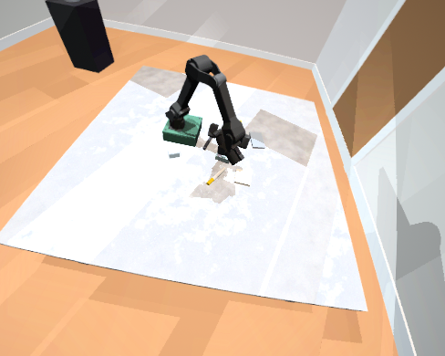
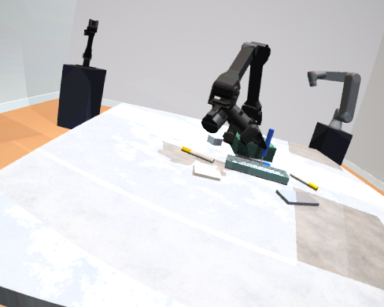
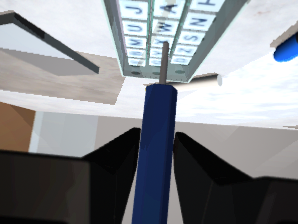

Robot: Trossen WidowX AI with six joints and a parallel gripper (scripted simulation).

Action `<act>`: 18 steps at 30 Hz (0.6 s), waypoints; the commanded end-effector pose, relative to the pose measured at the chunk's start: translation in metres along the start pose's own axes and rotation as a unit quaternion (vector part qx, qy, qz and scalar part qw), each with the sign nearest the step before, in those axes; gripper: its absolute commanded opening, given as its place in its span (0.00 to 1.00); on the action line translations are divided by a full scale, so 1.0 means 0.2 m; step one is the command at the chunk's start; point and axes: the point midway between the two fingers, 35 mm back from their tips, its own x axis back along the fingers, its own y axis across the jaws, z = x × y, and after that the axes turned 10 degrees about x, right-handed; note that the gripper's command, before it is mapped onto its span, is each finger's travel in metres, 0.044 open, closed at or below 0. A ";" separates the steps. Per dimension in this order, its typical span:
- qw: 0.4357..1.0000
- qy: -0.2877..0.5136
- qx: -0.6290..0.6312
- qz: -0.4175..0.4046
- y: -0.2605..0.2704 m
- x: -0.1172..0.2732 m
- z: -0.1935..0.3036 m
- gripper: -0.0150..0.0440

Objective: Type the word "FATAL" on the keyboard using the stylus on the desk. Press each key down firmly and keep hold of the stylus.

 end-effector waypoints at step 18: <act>0.986 -0.031 -0.081 -0.140 -0.03 0.28 -0.02 0.25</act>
